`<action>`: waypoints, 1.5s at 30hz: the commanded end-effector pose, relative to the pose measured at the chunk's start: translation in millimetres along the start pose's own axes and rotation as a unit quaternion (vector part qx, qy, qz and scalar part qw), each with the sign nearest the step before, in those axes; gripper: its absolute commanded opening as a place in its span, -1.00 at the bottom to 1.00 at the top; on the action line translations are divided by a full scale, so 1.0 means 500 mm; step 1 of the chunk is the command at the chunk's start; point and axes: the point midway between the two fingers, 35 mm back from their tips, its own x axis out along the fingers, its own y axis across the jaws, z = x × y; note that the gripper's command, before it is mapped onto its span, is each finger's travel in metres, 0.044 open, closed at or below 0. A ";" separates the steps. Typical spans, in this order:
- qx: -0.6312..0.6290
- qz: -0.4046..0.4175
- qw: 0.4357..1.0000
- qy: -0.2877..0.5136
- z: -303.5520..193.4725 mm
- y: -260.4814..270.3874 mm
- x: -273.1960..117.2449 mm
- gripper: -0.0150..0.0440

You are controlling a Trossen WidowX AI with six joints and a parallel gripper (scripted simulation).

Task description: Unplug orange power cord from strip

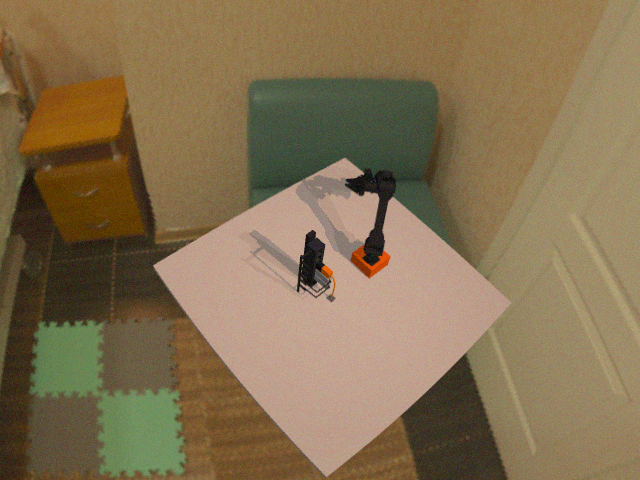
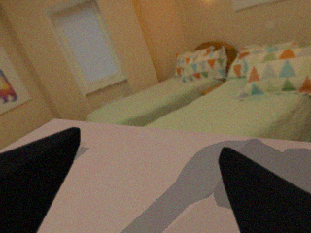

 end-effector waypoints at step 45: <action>-0.141 0.165 0.848 0.483 -0.261 0.523 0.475 0.05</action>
